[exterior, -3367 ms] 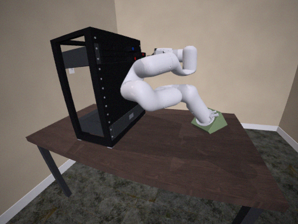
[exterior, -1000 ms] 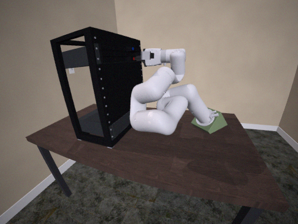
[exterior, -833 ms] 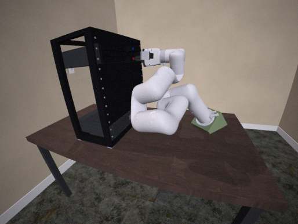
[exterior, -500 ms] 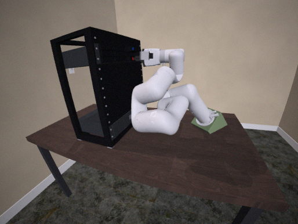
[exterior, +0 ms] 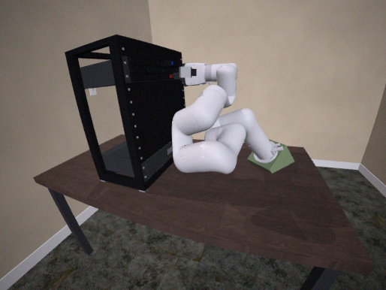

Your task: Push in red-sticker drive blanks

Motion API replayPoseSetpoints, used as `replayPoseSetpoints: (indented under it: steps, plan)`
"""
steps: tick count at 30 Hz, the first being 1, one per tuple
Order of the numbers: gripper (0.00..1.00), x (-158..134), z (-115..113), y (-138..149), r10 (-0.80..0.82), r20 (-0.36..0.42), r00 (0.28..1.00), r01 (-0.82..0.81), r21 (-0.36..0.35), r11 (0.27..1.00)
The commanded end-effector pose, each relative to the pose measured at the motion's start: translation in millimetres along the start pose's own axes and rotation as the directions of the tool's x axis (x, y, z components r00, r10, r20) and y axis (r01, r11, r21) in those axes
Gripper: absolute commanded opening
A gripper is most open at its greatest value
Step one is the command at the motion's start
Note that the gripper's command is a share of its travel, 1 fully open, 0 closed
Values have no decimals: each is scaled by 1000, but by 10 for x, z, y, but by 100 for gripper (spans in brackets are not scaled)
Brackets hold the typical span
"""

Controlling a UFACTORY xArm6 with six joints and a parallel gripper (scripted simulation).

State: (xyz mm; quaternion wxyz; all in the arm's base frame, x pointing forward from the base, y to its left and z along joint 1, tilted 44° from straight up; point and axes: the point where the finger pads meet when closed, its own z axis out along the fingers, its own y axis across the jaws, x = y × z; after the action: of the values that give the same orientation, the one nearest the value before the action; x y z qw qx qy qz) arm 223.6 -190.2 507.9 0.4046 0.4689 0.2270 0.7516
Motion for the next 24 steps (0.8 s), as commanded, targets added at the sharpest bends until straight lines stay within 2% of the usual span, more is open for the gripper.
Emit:
replayPoseSetpoints:
  steps: [1,24]
  plan:
    - [0,4,5,6,-1,0,1000,1,0,1000]
    - [0,9,61,7,-1,0,1000,1,0,1000]
